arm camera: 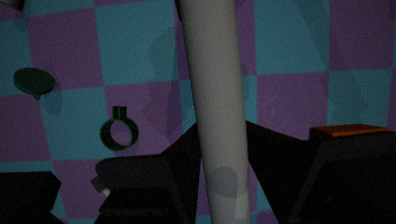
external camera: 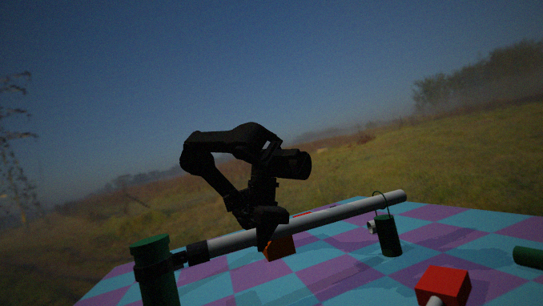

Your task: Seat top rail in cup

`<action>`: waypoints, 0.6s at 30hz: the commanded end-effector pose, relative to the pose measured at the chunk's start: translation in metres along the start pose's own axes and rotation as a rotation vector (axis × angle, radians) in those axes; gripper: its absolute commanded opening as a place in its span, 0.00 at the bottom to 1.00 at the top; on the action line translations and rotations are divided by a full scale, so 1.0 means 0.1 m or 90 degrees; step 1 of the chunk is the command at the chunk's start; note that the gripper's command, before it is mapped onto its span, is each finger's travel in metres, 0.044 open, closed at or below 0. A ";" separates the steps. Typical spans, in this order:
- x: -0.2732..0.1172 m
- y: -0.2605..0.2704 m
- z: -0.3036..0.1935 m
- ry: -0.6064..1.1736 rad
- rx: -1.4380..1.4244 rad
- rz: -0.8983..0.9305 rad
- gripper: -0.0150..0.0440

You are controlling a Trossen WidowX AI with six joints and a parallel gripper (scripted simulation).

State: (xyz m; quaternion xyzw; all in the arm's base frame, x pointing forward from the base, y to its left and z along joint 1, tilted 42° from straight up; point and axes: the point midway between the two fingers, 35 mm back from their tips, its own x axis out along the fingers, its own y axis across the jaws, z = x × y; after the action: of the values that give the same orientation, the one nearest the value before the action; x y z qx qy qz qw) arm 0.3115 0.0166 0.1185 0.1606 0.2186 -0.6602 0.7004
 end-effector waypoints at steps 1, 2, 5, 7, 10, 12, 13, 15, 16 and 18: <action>0.00 0.00 0.00 0.000 0.000 0.000 0.25; 0.00 0.00 0.00 0.000 0.000 0.000 0.25; 0.00 0.00 0.00 0.000 0.000 0.000 0.25; 0.00 0.00 0.00 0.000 0.000 0.000 0.30; 0.00 0.00 0.00 0.000 0.000 0.000 0.43; 0.00 0.00 0.00 0.000 0.000 0.000 0.52; 0.00 0.00 0.00 0.000 0.000 0.000 0.57; 0.00 0.00 0.00 0.000 0.000 0.000 0.65; -0.01 0.00 -0.01 0.000 0.000 0.001 0.70; -0.04 -0.02 -0.03 0.002 0.000 0.005 0.79</action>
State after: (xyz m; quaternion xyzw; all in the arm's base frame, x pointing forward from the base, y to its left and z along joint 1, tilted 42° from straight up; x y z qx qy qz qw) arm 0.3113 0.0180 0.1186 0.1610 0.2194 -0.6588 0.7014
